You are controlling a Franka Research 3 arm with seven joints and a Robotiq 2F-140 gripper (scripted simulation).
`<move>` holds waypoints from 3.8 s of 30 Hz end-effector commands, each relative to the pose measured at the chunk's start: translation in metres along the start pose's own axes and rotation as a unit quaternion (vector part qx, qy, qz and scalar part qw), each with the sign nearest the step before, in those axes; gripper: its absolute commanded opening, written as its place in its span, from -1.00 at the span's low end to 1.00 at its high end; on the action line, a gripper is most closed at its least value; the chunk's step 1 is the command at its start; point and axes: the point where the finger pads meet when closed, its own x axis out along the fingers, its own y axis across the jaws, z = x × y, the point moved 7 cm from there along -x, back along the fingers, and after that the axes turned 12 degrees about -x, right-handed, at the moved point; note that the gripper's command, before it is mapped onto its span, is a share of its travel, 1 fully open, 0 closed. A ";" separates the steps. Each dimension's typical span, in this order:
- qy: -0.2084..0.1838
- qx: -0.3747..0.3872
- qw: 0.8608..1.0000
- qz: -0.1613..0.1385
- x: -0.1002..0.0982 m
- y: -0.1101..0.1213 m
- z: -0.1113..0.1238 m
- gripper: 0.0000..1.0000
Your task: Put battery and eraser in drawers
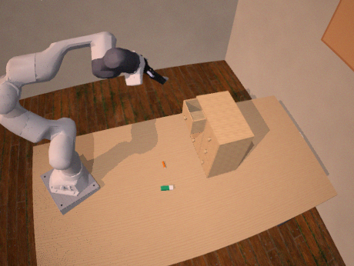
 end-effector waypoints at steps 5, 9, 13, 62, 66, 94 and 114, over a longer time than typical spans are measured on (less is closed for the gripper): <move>0.019 0.016 1.000 0.009 0.001 0.002 -0.004 1.00; 0.019 0.016 1.000 0.009 0.001 0.002 -0.004 1.00; 0.019 0.016 1.000 0.009 0.001 0.002 -0.004 1.00; 0.376 0.192 0.894 -0.149 -0.094 -0.135 -0.074 1.00; 0.376 0.192 0.894 -0.149 -0.094 -0.135 -0.074 1.00; 0.378 0.191 0.894 -0.149 -0.102 -0.101 -0.095 1.00; 0.295 0.120 0.945 -0.077 -0.046 -0.019 -0.107 1.00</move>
